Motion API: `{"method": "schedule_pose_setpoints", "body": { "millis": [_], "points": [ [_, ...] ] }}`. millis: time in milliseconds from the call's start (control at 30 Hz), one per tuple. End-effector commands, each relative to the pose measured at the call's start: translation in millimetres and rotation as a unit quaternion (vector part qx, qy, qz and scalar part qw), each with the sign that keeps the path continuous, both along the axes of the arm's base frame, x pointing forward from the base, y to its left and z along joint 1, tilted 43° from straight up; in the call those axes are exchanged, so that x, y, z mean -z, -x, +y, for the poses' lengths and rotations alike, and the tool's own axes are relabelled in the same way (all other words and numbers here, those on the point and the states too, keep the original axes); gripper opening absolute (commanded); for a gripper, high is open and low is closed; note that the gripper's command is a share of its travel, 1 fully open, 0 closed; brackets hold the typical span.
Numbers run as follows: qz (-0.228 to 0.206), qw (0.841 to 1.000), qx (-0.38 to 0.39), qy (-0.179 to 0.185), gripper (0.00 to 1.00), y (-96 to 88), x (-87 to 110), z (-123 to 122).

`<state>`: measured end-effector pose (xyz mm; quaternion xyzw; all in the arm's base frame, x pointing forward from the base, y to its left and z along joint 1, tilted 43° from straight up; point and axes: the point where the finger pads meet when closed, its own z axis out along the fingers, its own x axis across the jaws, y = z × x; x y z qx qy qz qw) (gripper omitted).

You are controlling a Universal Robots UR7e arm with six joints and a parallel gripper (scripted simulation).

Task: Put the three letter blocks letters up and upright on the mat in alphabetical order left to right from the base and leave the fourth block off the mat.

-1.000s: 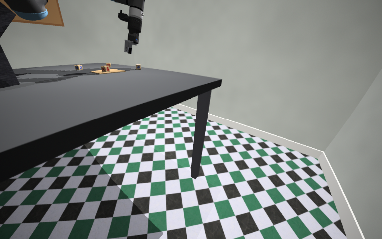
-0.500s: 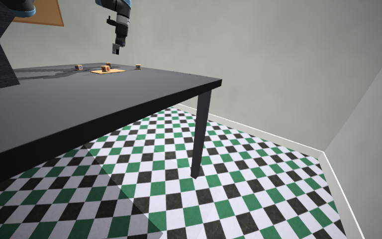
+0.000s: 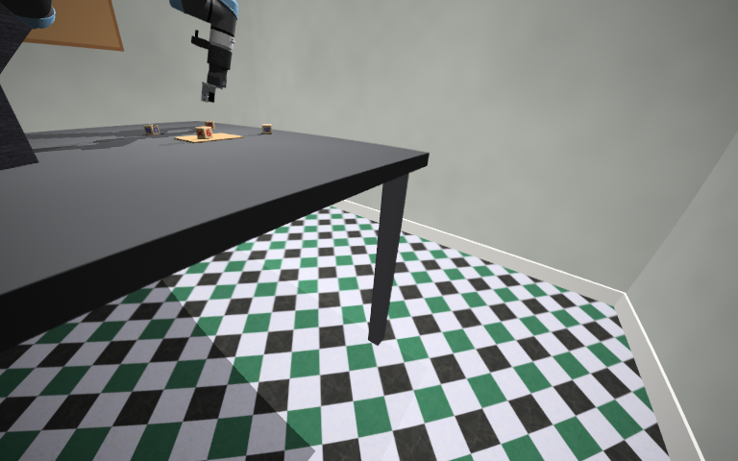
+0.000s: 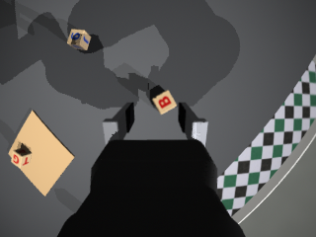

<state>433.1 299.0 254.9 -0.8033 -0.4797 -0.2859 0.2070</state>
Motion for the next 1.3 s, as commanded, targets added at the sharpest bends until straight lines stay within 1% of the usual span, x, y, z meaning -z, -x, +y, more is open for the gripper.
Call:
{"method": "schedule_pose_setpoints", "body": {
  "millis": [0, 233, 1267],
  "points": [
    [-0.001, 1.0, -0.004, -0.004, 1.0, 7.8, -5.1, 10.4],
    [0.0, 1.0, -0.005, -0.006, 1.0, 11.1, -7.0, 14.6],
    [0.0, 1.0, -0.005, -0.006, 1.0, 11.1, -7.0, 14.7]
  ]
}}
